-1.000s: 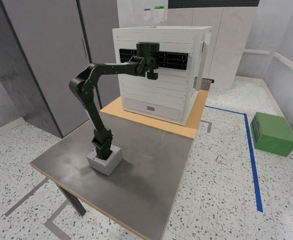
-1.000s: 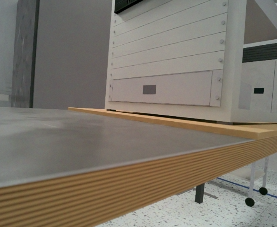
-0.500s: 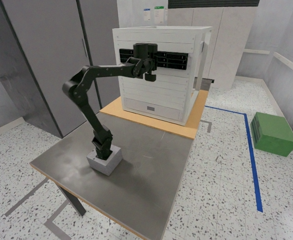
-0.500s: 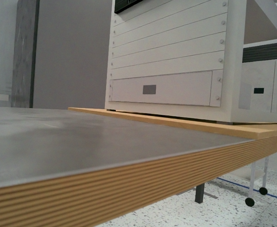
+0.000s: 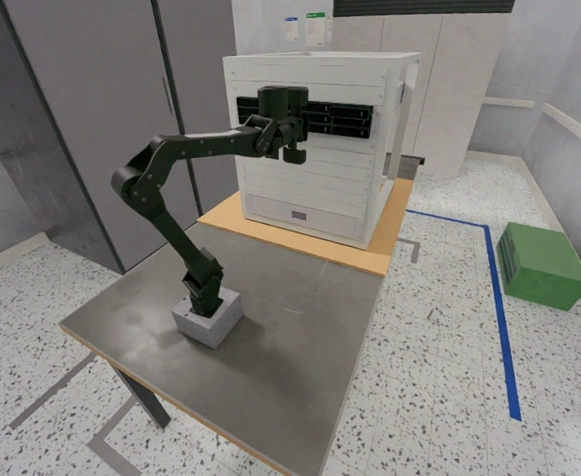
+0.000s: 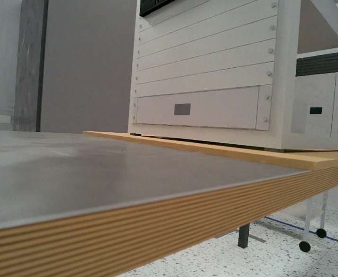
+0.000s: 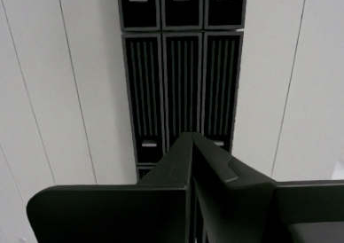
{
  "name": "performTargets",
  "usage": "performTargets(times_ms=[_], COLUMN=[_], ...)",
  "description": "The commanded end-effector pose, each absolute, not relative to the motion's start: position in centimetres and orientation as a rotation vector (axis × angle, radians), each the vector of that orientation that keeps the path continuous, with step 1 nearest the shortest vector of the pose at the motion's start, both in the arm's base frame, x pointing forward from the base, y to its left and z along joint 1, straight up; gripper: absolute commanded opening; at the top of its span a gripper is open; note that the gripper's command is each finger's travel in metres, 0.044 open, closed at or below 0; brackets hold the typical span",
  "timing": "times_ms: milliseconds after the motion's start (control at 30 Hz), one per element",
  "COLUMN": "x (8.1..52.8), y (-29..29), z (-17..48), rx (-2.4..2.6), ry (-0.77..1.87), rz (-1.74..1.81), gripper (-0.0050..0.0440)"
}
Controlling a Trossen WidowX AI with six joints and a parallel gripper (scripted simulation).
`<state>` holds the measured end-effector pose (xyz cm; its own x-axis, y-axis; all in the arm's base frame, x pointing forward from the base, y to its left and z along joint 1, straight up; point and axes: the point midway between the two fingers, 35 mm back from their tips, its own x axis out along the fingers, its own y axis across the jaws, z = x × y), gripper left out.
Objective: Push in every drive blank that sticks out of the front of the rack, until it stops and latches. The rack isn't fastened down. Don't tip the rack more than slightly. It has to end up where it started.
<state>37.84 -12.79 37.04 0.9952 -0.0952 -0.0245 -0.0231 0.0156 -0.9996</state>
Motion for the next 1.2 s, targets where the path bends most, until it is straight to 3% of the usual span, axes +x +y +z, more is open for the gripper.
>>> performTargets(times_ms=[0,1167], x=[37.2,38.1], y=[-12.6,-12.7], z=[38.0,34.9], rx=[-1.567,-1.567], ry=[0.077,0.077], rz=[-0.074,-0.074], gripper=[-0.0050,-0.0050])
